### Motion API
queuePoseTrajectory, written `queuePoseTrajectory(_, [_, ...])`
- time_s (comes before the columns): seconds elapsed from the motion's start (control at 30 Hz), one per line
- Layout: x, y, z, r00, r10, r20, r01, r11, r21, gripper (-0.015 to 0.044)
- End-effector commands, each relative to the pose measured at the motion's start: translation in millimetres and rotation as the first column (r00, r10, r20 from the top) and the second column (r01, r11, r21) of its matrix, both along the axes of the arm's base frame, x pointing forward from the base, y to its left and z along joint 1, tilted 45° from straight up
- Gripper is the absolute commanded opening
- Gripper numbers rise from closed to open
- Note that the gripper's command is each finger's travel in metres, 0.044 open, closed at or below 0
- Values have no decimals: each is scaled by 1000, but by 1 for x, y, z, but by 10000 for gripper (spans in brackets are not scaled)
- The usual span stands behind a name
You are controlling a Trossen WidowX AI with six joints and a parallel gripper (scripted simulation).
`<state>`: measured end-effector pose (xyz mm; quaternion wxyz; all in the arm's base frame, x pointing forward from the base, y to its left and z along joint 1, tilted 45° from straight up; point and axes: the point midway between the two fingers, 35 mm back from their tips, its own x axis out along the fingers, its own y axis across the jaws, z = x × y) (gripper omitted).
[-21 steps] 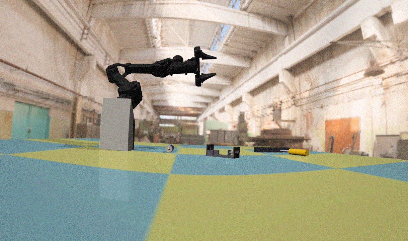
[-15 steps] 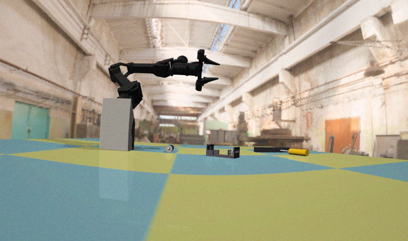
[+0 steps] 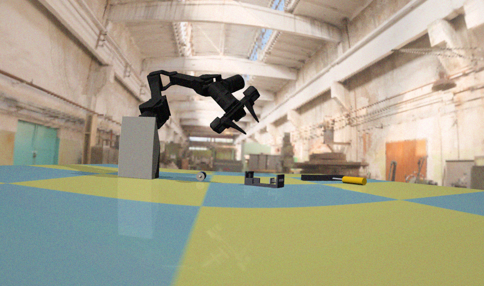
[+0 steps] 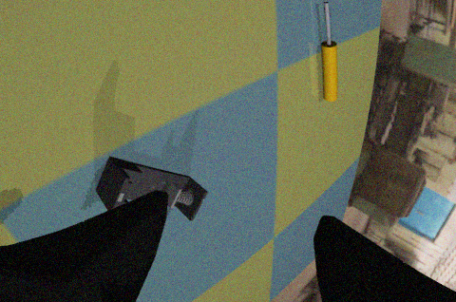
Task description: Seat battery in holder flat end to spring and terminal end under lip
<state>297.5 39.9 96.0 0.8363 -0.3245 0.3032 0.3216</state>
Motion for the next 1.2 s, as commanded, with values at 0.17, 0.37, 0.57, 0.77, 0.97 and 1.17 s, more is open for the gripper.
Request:
queuePoseTrajectory(0.17, [-100, 36, -81, 779, 574, -253, -549, 819, 168, 247])
queuePoseTrajectory(0.37, [-130, 47, -86, 679, 699, -225, -640, 714, 284, 247])
queuePoseTrajectory(0.57, [-130, 47, -86, 679, 699, -225, -640, 714, 284, 247])
queuePoseTrajectory(0.77, [-130, 48, -87, 679, 699, -225, -640, 714, 283, 247])
queuePoseTrajectory(0.97, [-130, 54, -94, 679, 698, -227, -640, 715, 282, 247])
queuePoseTrajectory(1.17, [-130, 60, -102, 680, 697, -228, -640, 715, 281, 247])
